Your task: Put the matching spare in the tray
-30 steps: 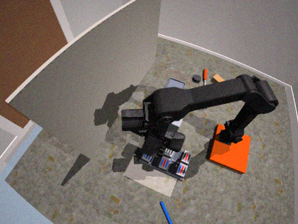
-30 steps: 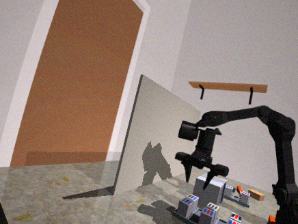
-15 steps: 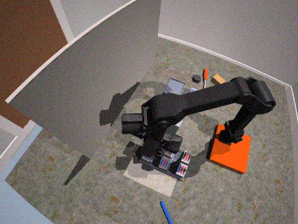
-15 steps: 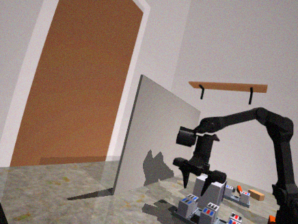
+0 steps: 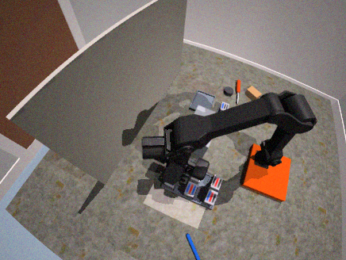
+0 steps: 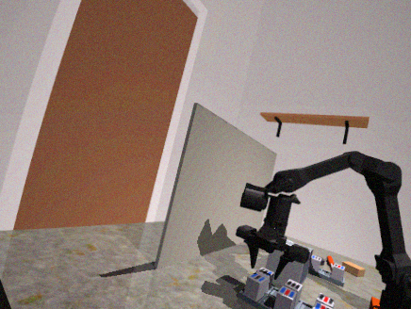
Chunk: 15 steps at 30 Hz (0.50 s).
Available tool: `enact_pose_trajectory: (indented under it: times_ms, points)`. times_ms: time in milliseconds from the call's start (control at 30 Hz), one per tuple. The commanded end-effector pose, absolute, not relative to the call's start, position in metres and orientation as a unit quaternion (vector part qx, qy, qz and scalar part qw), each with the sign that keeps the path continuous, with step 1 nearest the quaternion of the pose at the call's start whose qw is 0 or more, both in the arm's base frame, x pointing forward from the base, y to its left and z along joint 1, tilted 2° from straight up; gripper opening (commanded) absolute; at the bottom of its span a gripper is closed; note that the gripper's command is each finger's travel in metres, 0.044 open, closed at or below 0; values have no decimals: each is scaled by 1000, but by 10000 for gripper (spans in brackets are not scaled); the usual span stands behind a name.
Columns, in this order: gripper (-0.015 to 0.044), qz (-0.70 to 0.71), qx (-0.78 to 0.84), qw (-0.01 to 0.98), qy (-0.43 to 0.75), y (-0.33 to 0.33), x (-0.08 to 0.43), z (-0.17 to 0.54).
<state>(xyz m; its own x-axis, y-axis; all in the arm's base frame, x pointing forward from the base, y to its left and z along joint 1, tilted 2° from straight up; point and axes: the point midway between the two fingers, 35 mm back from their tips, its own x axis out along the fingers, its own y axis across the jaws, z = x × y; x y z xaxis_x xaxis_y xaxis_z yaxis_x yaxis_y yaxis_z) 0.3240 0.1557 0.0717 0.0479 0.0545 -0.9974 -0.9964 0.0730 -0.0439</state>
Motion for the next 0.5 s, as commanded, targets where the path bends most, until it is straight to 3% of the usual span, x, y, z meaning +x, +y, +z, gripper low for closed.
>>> enact_pose_trajectory:
  times_ms: [0,467]
  points:
    - [300,486,-479,539,495,155,323,62]
    - [300,486,-479,539,495,156,323,42]
